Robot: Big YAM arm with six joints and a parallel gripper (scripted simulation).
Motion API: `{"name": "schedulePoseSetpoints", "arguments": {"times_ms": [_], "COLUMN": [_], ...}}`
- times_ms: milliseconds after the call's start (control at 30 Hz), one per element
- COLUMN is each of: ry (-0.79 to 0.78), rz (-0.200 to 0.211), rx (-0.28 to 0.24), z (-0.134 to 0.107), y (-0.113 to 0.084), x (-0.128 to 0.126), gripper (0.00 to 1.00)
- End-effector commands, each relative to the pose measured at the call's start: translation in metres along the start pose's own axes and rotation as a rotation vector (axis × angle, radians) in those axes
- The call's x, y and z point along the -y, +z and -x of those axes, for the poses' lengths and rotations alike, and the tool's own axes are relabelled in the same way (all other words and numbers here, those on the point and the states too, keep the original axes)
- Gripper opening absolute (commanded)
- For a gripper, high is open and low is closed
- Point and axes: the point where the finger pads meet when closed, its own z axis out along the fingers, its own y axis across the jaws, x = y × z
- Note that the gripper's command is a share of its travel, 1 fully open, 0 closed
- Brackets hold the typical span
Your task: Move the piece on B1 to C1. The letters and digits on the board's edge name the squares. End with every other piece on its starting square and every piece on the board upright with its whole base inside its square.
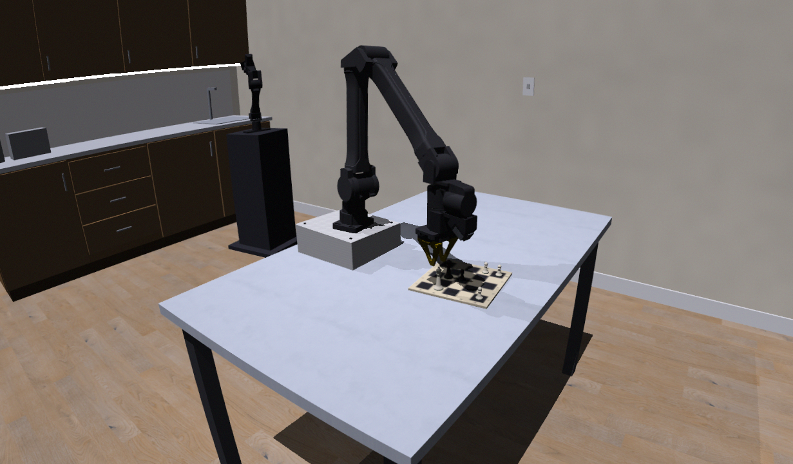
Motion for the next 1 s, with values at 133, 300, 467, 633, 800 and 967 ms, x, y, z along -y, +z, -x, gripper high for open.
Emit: {"name": "schedulePoseSetpoints", "arguments": {"times_ms": [133,300,467,633,800,967], "ry": [-0.008,-0.008,-0.008,-0.008,-0.008,-0.008], "rz": [-0.003,-0.003,-0.003,-0.003,-0.003,-0.003], "rx": [0.061,0.064,0.064,0.064,0.064,0.064], "z": [0.0212,0.0252,0.0257,0.0257,0.0257,0.0257], "y": [-0.0158,-0.0167,-0.0168,-0.0168,-0.0168,-0.0168], "x": [-0.0053,-0.0053,-0.0053,-0.0053,-0.0053,-0.0053], "gripper": [0.39,0.39,0.39,0.39,0.39,0.39]}}
